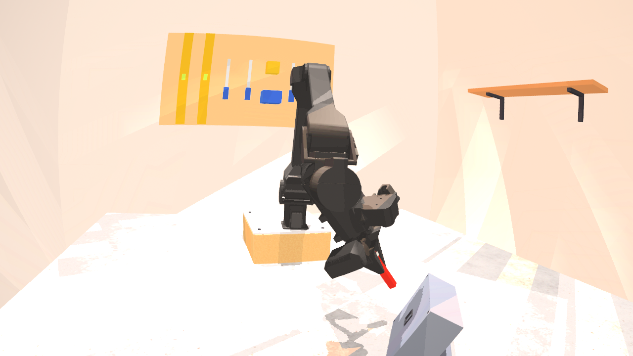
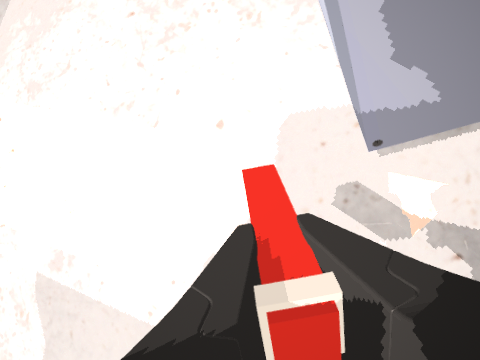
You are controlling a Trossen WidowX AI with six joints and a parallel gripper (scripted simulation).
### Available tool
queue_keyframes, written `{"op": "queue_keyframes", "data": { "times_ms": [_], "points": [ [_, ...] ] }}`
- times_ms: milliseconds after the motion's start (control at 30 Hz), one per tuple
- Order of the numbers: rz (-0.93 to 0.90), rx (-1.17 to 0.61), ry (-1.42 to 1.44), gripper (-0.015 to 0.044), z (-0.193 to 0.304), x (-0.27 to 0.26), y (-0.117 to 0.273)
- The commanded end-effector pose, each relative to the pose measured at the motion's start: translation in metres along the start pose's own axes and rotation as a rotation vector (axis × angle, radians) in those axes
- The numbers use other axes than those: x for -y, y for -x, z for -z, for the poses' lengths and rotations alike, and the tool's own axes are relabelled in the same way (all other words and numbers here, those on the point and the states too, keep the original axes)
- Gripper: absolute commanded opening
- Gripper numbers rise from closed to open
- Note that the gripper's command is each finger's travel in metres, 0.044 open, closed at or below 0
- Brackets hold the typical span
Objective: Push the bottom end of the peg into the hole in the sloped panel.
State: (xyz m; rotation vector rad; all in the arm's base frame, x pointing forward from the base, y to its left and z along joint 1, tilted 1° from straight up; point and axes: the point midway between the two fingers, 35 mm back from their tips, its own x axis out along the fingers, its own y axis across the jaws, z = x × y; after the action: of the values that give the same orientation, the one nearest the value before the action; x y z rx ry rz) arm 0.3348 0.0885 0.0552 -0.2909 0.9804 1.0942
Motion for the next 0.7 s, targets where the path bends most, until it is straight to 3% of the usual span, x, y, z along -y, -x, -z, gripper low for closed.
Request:
{"op": "queue_keyframes", "data": {
  "times_ms": [0,667],
  "points": [
    [-0.005,0.026,0.01,0.0,0.001,0.005,0.001],
    [0.005,0.16,0.058,0.0,0.007,0.028,0.012]
  ]
}}
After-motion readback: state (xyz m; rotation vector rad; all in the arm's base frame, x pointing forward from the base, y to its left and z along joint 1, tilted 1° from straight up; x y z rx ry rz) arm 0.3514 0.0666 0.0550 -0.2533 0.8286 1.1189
